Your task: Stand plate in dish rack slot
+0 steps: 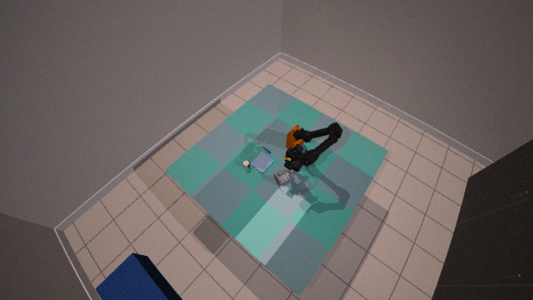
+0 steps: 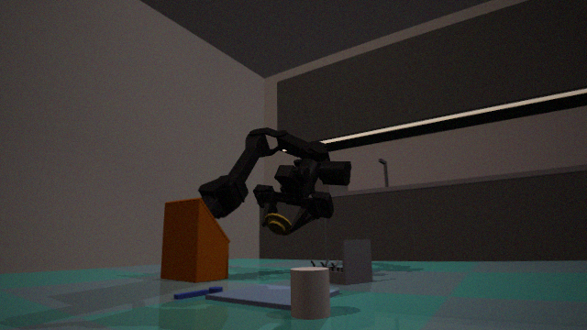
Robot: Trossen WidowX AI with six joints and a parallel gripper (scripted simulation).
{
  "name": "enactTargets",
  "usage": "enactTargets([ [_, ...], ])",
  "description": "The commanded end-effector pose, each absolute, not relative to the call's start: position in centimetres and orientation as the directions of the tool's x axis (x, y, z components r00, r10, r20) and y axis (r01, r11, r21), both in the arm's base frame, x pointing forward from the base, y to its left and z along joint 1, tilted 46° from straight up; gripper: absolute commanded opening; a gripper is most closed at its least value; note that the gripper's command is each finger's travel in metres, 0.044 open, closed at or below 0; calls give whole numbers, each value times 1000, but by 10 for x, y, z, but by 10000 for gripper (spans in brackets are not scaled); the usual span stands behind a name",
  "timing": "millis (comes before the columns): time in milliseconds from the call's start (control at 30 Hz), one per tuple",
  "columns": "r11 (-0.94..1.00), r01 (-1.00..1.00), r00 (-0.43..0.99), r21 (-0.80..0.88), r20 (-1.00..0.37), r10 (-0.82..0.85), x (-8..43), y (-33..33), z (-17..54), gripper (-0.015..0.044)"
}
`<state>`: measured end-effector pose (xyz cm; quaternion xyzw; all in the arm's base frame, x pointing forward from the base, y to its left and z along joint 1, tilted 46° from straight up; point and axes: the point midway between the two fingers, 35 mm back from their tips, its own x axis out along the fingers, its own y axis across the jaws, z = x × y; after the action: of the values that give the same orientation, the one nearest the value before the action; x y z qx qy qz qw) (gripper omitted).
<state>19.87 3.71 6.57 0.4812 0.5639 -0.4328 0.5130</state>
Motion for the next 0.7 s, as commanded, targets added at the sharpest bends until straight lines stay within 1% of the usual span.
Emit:
enactTargets([
  [0,207,977,48,50,-999,18,203,37,60,0],
  [333,320,936,196,145,-972,-133,215,42,50,0],
  [667,423,871,370,248,-899,-235,226,51,48,0],
])
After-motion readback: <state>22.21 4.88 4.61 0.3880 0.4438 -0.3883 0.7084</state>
